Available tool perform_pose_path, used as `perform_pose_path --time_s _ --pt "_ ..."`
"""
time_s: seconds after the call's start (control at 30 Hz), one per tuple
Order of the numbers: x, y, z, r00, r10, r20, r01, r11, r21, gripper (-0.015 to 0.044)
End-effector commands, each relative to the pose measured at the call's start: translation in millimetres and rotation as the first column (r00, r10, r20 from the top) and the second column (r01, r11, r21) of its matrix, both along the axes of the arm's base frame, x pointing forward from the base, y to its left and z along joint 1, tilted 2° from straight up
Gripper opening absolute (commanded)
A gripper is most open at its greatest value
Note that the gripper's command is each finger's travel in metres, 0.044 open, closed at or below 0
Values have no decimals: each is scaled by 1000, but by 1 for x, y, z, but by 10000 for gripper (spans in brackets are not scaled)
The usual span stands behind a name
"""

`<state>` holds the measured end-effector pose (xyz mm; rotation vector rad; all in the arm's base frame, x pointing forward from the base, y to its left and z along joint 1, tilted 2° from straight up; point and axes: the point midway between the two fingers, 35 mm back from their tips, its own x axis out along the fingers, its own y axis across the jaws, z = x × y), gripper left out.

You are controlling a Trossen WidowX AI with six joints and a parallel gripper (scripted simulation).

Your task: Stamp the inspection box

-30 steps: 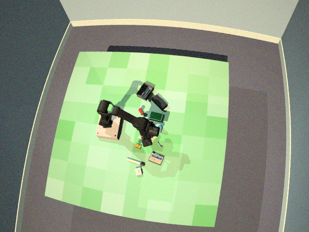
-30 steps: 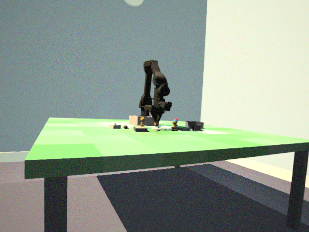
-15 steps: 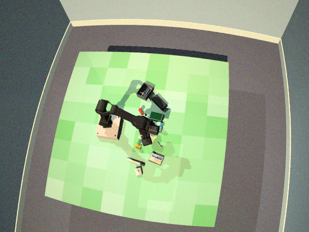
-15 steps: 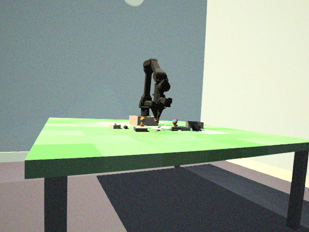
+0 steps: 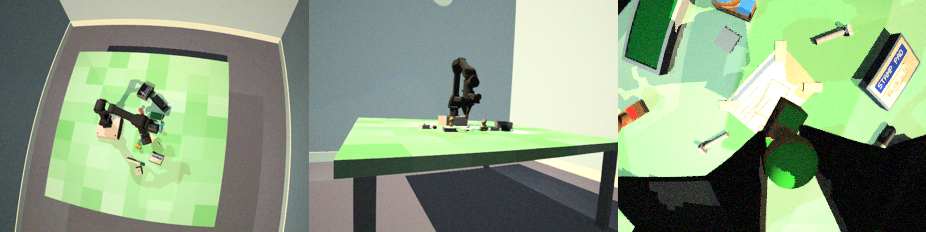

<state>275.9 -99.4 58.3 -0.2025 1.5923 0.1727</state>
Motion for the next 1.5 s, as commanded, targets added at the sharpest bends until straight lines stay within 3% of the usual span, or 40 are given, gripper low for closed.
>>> perform_pose_path --time_s 0.0,1.07,1.47 --pt "1 0 6 1000 -1 14 1 1000 0 0" --pt "74 -96 11 1000 -4 20 4 1000 -10 0" --pt "76 -99 0 1000 -4 20 5 1000 -10 0"
